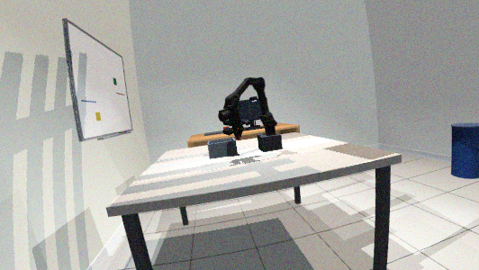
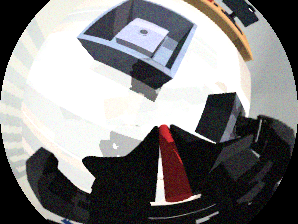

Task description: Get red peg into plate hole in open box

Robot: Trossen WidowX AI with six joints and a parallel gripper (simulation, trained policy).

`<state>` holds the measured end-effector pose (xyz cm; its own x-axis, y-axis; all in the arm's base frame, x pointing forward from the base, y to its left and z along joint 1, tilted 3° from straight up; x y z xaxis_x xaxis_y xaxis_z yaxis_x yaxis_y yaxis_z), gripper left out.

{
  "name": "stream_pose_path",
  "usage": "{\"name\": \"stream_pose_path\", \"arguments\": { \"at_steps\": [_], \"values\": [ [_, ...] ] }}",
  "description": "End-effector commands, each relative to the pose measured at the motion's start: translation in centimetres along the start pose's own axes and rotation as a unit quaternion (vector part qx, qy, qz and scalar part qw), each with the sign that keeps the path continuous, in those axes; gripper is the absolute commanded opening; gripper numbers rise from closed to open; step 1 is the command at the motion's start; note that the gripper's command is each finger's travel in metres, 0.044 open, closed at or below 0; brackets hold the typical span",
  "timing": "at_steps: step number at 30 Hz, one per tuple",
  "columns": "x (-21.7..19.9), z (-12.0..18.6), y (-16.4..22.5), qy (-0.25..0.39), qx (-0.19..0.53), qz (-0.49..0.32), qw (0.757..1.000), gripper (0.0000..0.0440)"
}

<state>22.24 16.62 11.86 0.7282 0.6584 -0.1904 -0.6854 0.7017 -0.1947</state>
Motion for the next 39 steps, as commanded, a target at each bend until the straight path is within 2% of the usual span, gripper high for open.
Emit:
{"name": "stream_pose_path", "arguments": {
  "at_steps": [1,18,29,39],
  "values": [
    [0.4,0.5,-1.9,-0.004,-0.009,-0.029,1.0,0.0],
    [0.7,-0.1,-10.8,-0.015,-0.022,-0.112,0.993,0.0],
    [0.2,-2.8,-16.3,-0.023,-0.012,-0.118,0.993,0.0],
    [0.1,-6.0,-19.0,-0.043,0.014,-0.085,0.995,0.0]
  ]
}}
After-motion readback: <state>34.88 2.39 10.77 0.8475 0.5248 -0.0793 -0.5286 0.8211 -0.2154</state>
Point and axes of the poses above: the point midway between the two fingers, 35 mm back from their tips, its own z axis back along the fingers, its own x axis across the jaws, y = z × x, the point moved 7 cm from there along z, back along the fingers, and after that the axes turned 3 degrees about -z, right-handed, at the moved point
